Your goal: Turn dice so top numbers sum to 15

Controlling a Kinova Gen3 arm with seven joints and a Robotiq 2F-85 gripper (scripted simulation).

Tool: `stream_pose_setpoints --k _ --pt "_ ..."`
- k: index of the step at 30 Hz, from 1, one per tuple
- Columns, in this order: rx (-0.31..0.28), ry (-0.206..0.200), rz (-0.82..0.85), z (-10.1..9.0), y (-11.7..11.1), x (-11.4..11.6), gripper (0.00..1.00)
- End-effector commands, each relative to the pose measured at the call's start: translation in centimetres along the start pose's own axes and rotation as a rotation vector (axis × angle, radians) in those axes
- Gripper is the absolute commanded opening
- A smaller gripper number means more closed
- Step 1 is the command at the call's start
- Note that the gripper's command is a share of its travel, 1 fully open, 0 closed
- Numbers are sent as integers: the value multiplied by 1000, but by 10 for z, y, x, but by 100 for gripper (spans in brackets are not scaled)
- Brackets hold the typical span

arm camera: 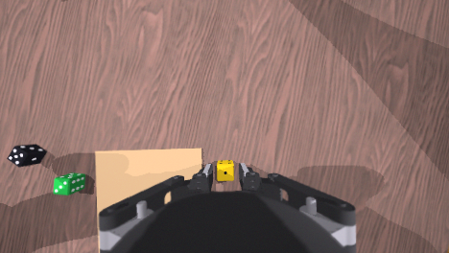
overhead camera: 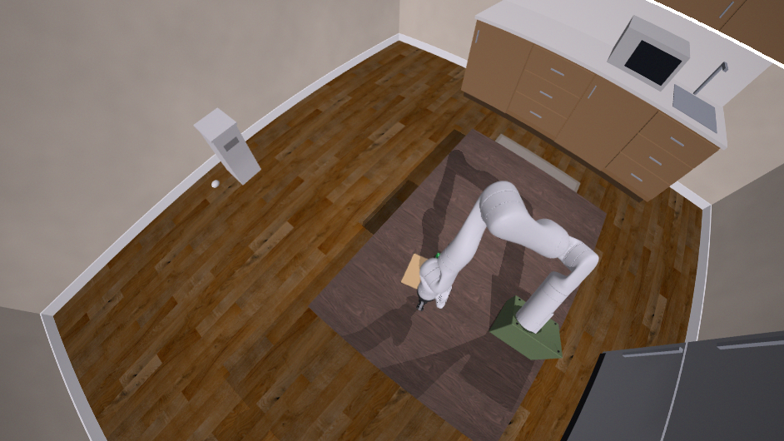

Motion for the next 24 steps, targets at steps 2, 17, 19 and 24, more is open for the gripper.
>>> stream_pose_setpoints --k 2,17,19,24 --pt "2 -2 -1 5 -1 0 35" --pt "2 -2 -1 7 -1 0 35" --pt "2 -2 -1 7 -1 0 35" --pt "2 -2 -1 7 -1 0 35"
Point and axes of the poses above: the point where the finger pads meet when closed, its own z axis out along the fingers, its own x axis across the jaws, y = z × x, the point moved 5 cm from there along -z, back along the fingers, and after that the axes turned 2 degrees about -z, right-handed, at the moved point
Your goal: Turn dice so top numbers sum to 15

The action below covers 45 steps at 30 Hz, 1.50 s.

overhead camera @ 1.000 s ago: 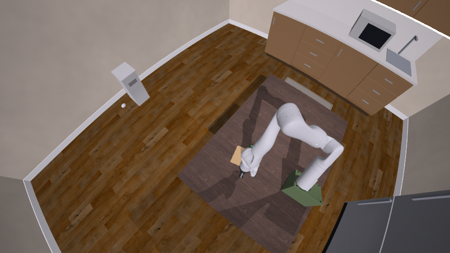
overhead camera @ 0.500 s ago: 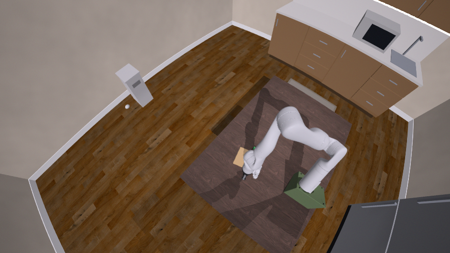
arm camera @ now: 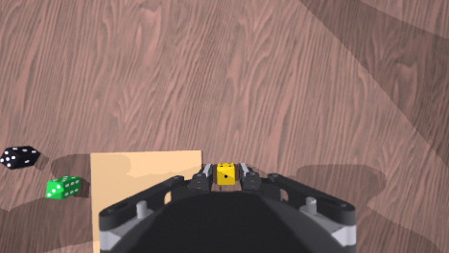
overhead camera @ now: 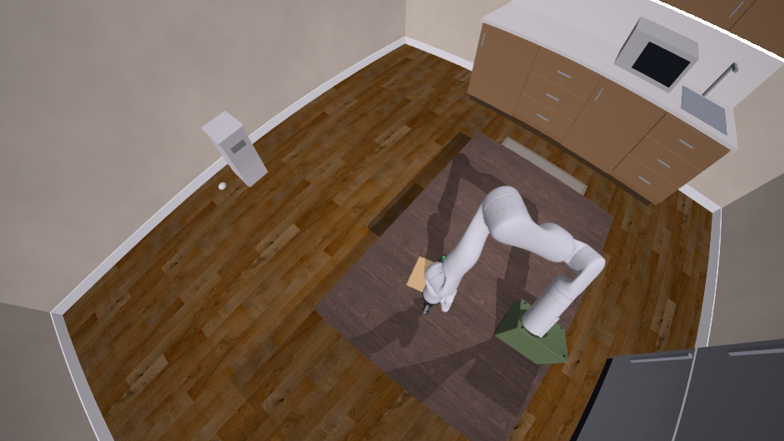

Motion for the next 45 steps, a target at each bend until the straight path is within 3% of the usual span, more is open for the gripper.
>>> stream_pose_setpoints --k 1,19,20,45 --pt "-2 1 0 -1 1 0 35" --pt "-2 1 0 -1 1 0 35" --pt "-2 1 0 -1 1 0 15" --pt "-2 1 0 -1 1 0 15"
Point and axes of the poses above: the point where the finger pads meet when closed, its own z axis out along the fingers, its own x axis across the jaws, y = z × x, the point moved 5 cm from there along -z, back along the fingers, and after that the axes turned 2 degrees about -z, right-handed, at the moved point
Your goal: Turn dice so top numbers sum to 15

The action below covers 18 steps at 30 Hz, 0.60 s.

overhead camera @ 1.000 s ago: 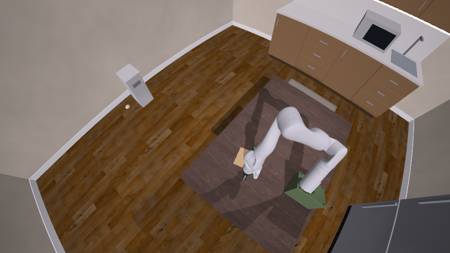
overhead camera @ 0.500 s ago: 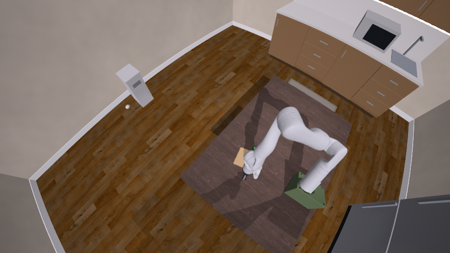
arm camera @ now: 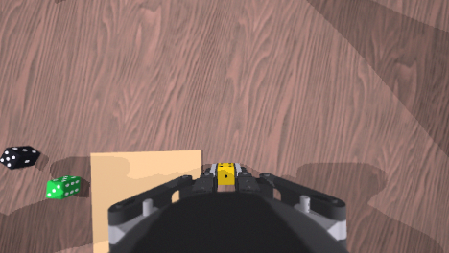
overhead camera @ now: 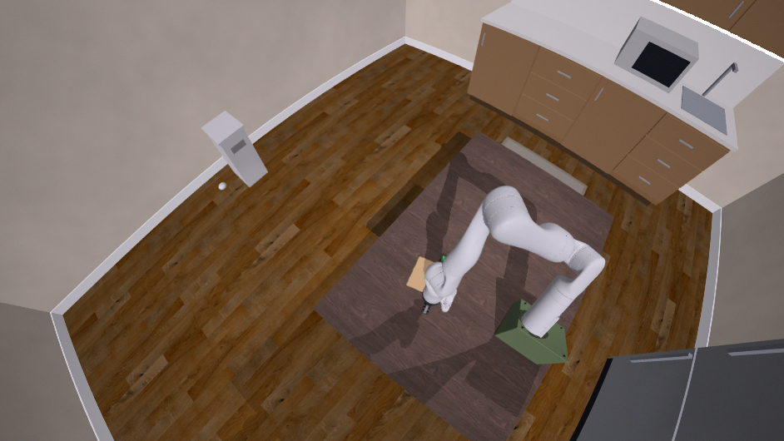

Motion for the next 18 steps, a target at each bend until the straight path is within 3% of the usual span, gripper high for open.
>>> stream_pose_setpoints --k 1,13,18 --pt "-1 1 0 -1 0 0 15" --pt "-1 1 0 -2 0 0 15" --pt "-1 1 0 -23 0 0 15"
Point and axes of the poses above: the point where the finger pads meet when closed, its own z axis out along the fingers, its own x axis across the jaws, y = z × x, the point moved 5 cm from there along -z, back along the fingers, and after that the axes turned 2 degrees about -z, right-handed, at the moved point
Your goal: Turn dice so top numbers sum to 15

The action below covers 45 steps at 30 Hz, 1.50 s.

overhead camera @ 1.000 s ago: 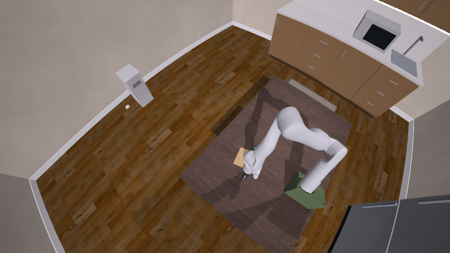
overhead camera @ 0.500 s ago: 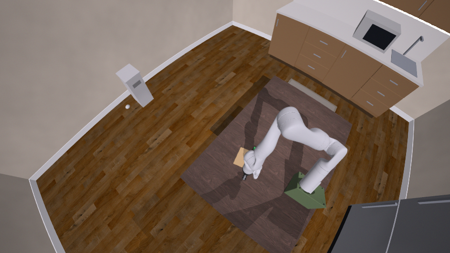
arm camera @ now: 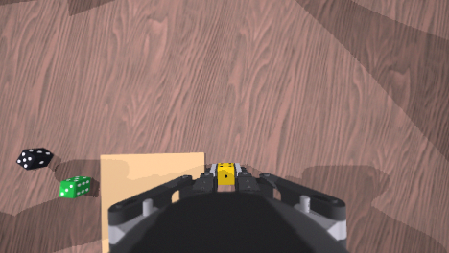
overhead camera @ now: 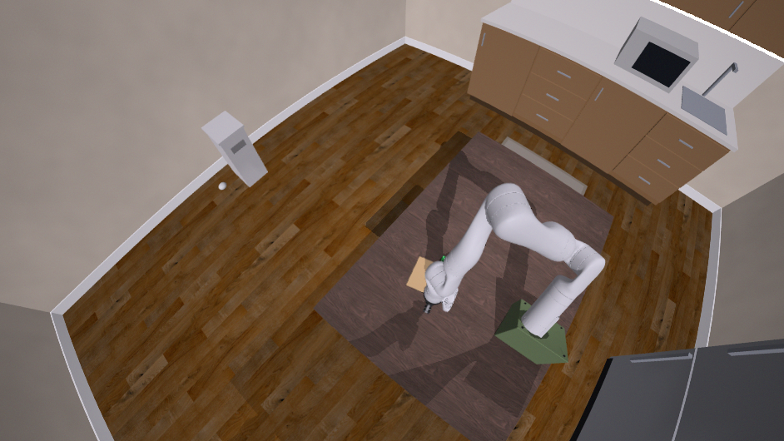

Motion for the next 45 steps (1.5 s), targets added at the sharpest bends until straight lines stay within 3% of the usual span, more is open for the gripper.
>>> stream_pose_setpoints --k 1,9,15,34,45 --pt "-13 9 2 -21 4 1 15" --pt "-13 9 2 -77 4 1 15" --pt "-13 9 2 -90 3 1 15" --pt "-12 8 15 -91 3 1 15" --pt "0 -3 122 -88 3 -1 15"
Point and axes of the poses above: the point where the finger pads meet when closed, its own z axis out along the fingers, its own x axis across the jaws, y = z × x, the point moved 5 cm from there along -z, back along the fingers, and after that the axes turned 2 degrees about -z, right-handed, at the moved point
